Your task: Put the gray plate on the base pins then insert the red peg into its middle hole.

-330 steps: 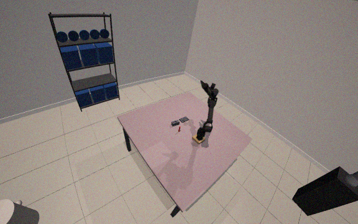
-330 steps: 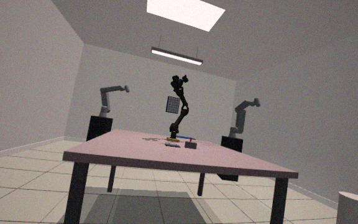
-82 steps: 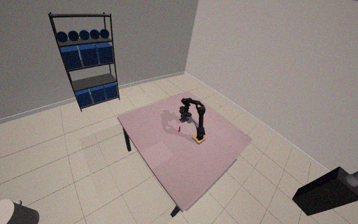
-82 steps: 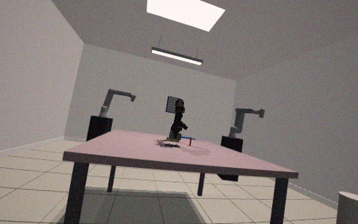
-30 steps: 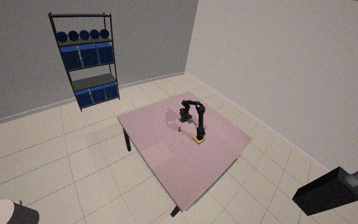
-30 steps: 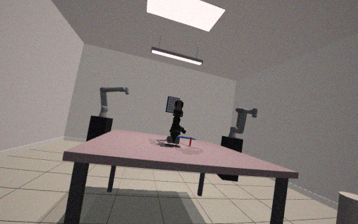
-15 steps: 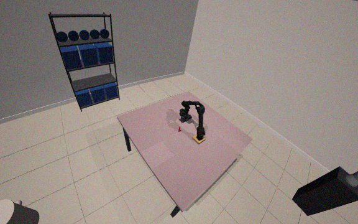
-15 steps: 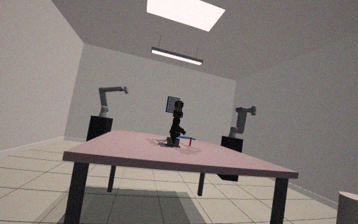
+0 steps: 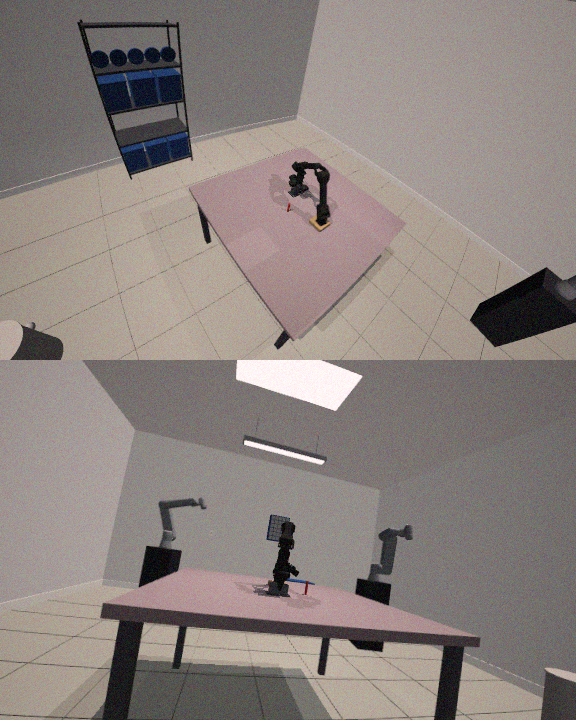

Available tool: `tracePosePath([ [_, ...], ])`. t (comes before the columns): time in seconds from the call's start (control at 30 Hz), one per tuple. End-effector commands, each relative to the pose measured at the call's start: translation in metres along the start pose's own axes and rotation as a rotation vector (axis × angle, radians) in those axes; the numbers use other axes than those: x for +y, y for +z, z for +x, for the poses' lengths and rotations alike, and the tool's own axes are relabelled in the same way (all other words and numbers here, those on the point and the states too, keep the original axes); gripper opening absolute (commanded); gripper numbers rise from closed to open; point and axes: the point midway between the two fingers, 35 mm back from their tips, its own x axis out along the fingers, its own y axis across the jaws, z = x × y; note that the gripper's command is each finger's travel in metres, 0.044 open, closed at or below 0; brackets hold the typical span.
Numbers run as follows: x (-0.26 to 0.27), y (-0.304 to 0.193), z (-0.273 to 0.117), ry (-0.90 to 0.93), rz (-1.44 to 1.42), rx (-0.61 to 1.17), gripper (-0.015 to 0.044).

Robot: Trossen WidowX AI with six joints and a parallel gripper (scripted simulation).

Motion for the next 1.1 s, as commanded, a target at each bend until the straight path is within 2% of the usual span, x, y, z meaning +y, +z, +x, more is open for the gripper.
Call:
tracePosePath([
  [0.0, 0.000, 0.000, -0.001, 0.000, 0.000, 0.000, 0.0440],
  [0.13, -0.002, 0.000, -0.010, 0.000, 0.000, 0.000, 0.0440],
  [0.4, -0.001, 0.000, -0.116, 0.002, -0.002, -0.001, 0.0440],
  [0.67, -0.005, 0.000, -0.118, 0.002, 0.011, -0.001, 0.0440],
  [1.07, 0.024, 0.080, -0.121, 0.008, 0.884, -0.006, 0.0440],
])
